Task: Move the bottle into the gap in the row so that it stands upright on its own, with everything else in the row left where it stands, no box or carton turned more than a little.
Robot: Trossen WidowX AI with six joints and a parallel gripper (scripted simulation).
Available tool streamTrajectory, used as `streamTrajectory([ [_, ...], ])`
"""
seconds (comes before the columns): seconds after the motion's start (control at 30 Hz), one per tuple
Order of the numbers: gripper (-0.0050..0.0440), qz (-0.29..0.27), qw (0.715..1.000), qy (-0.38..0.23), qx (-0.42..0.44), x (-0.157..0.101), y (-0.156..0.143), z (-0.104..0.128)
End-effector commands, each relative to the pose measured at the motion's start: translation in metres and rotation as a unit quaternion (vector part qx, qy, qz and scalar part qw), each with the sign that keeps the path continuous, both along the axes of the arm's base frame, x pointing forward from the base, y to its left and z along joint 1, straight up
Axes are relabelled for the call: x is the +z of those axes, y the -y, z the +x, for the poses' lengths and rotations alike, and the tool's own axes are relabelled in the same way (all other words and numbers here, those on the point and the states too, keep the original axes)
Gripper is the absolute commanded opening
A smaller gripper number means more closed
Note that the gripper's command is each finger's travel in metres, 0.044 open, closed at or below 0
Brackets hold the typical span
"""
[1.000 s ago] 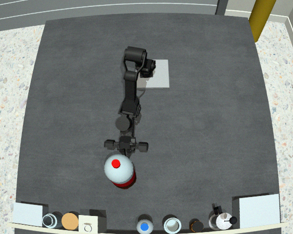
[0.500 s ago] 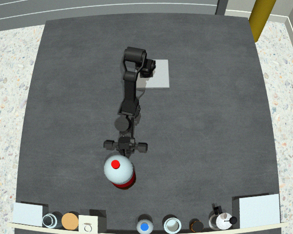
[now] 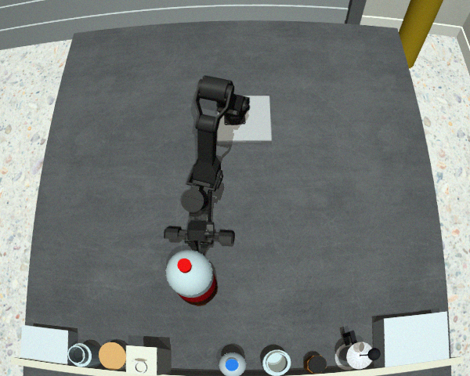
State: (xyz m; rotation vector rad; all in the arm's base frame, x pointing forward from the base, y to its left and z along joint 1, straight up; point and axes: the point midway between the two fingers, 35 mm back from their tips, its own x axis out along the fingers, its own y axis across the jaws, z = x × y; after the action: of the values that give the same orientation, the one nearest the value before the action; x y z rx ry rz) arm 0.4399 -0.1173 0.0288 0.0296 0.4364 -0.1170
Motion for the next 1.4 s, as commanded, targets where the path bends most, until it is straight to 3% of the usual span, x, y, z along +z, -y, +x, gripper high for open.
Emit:
streamTrajectory([
  [0.0,-0.0050,-0.008,1.000,0.010,-0.005,0.008,0.007,0.008],
  [0.2,-0.0050,-0.004,1.000,0.011,-0.005,0.008,0.005,0.018],
  [1.37,-0.0050,-0.004,1.000,0.012,-0.004,0.009,0.005,0.025],
])
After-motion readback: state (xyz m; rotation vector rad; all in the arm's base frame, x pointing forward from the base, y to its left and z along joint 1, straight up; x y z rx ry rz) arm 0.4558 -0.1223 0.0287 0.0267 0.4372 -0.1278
